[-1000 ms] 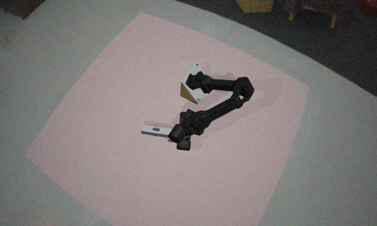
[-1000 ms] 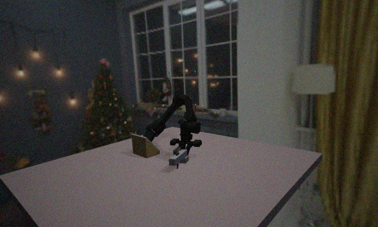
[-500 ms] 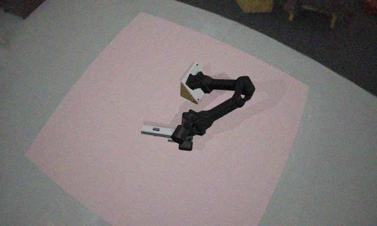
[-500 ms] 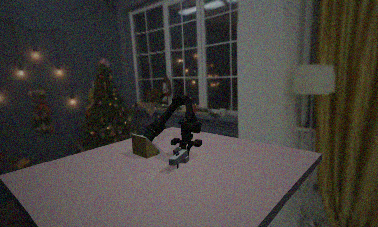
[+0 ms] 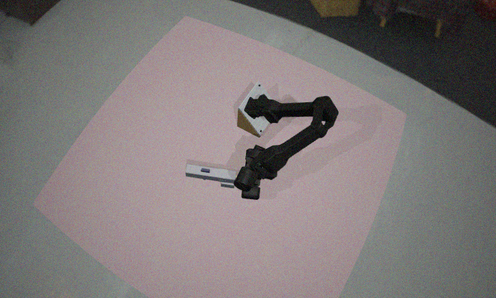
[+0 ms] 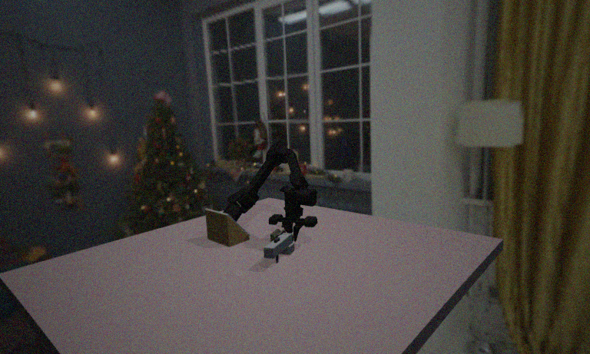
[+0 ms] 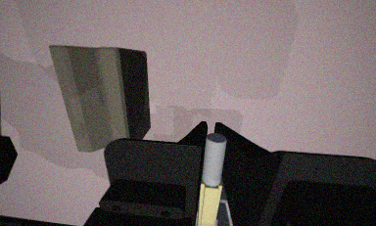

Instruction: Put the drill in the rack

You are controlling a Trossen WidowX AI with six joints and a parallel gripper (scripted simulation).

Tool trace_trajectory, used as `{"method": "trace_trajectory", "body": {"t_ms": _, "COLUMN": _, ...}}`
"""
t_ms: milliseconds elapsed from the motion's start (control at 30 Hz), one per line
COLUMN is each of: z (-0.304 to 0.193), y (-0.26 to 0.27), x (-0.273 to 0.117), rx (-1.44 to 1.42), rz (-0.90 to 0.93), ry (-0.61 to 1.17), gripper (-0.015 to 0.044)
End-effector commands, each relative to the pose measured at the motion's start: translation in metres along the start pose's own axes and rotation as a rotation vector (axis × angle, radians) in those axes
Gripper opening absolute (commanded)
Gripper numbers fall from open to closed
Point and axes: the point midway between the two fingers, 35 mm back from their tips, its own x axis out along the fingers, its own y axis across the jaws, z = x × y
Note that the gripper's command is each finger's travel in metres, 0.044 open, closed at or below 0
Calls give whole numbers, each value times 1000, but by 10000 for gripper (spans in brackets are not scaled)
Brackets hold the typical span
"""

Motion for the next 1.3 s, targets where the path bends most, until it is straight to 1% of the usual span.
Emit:
{"method": "trace_trajectory", "body": {"t_ms": 0, "z": 6, "y": 0, "x": -1, "rx": -1, "rz": -5, "ry": 2, "gripper": 0}}
{"method": "trace_trajectory", "body": {"t_ms": 100, "z": 10, "y": 0, "x": -1, "rx": -1, "rz": -5, "ry": 2, "gripper": 0}}
{"method": "trace_trajectory", "body": {"t_ms": 667, "z": 2, "y": 0, "x": 1, "rx": -1, "rz": -4, "ry": 2, "gripper": 440}}
{"method": "trace_trajectory", "body": {"t_ms": 1267, "z": -5, "y": -1, "x": 3, "rx": -1, "rz": -5, "ry": 2, "gripper": 440}}
